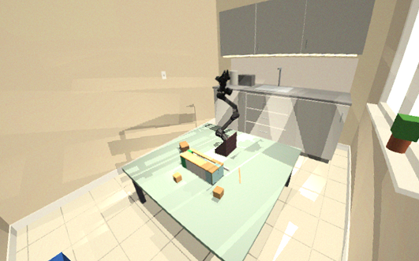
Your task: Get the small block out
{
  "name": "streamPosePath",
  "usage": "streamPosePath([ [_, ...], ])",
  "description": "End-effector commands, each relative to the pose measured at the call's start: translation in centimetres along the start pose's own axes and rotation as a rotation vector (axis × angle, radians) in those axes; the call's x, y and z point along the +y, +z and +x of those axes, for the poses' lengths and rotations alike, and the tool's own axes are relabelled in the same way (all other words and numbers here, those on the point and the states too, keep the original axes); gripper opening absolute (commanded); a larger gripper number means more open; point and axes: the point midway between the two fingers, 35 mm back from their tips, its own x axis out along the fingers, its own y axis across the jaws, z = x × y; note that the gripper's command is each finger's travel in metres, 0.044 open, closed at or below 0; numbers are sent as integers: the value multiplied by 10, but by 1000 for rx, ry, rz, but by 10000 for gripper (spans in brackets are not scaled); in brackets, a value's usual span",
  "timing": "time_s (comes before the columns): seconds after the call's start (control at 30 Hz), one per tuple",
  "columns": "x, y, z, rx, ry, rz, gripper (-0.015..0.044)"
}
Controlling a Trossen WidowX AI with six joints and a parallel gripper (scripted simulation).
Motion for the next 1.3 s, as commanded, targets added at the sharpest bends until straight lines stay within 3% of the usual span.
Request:
streamPosePath([
  [0.0,1,3,0,-6,4,11,400],
  [0.33,56,147,-51,-326,275,602,400],
  [0.7,51,273,-137,-622,601,1132,400],
  [0.97,19,361,-225,-750,1026,1578,400],
  [1.27,-68,430,-340,-821,1704,2005,400],
])
